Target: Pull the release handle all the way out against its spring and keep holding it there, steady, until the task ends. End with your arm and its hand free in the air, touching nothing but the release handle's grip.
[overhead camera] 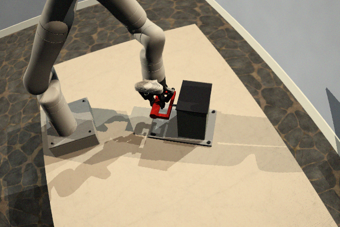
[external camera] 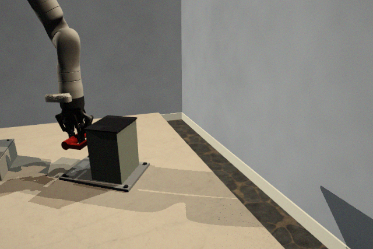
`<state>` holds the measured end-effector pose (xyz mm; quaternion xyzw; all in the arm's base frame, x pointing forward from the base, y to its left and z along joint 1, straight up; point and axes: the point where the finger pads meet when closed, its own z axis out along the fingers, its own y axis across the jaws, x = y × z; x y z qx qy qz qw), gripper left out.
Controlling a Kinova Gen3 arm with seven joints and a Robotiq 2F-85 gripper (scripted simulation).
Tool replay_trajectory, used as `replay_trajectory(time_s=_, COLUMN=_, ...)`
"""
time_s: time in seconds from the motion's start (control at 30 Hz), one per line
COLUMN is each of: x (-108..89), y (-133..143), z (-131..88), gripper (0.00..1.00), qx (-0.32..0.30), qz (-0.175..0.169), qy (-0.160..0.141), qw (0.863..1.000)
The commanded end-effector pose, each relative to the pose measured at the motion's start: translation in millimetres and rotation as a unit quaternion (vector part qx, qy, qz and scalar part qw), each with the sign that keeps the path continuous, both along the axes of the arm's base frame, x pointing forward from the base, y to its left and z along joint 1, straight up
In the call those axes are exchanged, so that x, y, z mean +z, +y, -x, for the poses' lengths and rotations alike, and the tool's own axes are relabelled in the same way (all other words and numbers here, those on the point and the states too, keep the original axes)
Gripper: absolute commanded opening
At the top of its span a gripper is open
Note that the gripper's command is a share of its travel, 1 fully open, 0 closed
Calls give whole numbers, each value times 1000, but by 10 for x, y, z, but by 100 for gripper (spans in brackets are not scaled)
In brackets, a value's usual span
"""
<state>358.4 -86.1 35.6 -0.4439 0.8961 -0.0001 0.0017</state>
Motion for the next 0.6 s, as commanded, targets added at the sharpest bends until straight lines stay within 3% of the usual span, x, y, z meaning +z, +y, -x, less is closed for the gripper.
replay_trajectory(time_s=0.0, x=2, y=28, z=35, gripper=0, qx=1, qz=0, qy=2, qw=1000)
replay_trajectory(time_s=0.57, x=2, y=218, z=286, gripper=0, qx=1, qz=0, qy=2, qw=1000)
